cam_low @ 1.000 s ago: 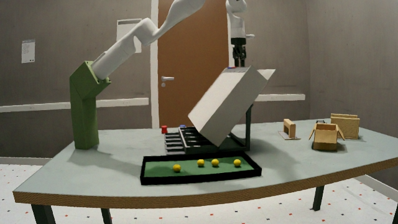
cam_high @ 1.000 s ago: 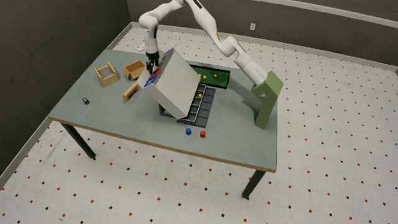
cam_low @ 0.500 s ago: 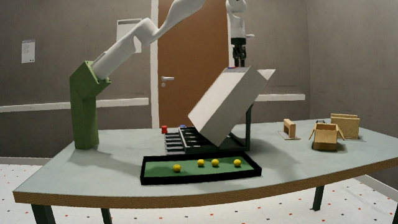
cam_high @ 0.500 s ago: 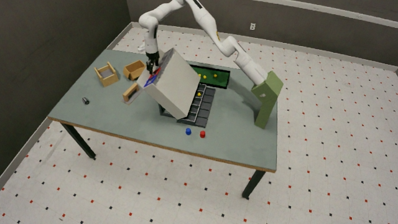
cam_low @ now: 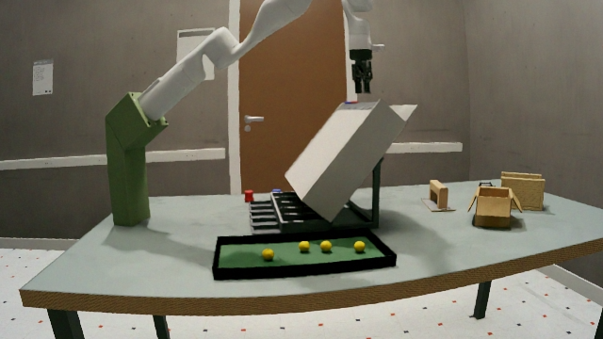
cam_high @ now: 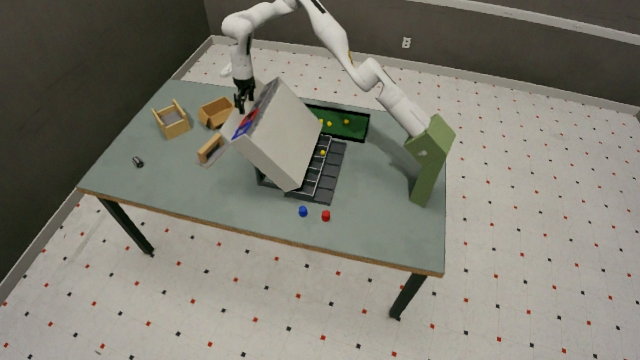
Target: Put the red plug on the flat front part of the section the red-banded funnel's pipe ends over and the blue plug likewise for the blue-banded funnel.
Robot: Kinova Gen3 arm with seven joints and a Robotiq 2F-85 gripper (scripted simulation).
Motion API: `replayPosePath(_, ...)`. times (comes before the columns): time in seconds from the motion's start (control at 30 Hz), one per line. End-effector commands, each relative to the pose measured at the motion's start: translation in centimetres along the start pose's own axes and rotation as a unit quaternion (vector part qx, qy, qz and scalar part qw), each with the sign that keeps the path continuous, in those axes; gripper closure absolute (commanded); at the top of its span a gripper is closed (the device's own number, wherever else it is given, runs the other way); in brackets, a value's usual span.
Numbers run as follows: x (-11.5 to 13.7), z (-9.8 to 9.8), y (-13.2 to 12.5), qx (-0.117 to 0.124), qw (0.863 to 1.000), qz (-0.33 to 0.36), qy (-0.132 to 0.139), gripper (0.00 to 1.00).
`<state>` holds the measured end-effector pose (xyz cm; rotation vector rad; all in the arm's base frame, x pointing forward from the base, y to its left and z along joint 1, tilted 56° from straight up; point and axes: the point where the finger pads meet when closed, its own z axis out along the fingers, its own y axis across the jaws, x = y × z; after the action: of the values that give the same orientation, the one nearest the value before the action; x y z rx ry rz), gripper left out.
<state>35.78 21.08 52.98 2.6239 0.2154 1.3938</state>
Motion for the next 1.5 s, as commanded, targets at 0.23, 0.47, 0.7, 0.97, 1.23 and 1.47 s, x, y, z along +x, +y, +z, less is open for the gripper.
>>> replayPosePath(0.23,0.0,-0.4,0.0,0.000,1.000,0.000,0.000,0.00)
replayPosePath(0.47,-8.1,-0.6,0.0,-0.001,1.000,0.000,0.000,0.00)
replayPosePath(0.7,-15.0,-0.8,0.0,-0.001,1.000,0.000,0.000,0.00)
replayPosePath(0.97,-16.8,-0.8,0.0,-0.004,1.000,-0.005,-0.007,0.00)
replayPosePath(1.23,-16.8,-0.8,0.0,-0.004,1.000,-0.005,-0.007,0.00)
replayPosePath(1.47,-22.2,2.3,3.3,-0.024,1.000,0.001,-0.012,0.00)
